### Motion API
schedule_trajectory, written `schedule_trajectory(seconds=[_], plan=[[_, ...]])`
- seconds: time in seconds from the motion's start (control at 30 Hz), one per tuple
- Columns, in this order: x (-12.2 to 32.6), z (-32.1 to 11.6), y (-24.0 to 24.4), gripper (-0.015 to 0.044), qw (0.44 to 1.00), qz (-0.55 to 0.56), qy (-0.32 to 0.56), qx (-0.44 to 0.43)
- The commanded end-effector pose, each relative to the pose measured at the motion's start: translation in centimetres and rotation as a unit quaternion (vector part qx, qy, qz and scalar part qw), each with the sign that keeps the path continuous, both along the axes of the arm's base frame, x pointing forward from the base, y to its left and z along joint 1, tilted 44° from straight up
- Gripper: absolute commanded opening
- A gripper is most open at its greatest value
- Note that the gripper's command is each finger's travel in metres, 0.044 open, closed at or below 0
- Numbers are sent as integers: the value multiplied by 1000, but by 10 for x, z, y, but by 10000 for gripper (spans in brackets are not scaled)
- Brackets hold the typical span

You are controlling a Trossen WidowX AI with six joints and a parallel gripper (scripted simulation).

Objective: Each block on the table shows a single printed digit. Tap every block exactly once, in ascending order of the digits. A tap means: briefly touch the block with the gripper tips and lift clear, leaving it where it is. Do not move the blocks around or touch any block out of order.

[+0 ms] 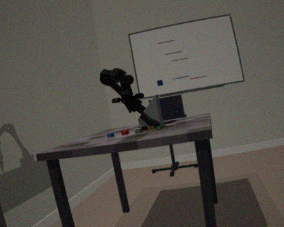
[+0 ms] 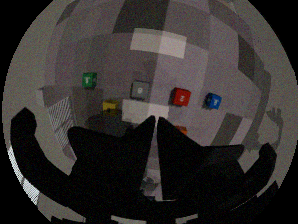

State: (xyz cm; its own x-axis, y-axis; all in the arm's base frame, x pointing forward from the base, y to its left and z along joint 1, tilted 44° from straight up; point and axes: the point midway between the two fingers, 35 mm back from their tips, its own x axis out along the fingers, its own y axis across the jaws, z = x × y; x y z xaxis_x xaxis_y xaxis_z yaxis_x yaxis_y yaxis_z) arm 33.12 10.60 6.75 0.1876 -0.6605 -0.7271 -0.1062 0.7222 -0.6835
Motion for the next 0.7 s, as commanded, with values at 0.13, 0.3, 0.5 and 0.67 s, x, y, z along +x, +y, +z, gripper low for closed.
schedule_trajectory(seconds=[0.13, 0.3, 0.5, 0.67], plan=[[17, 37, -32, 20, 1000, 2, -4, -6], [24, 19, -47, 20, 1000, 2, -4, -5], [33, -21, -87, 20, 1000, 2, -5, -8], [33, -22, -87, 20, 1000, 2, -5, -7]])
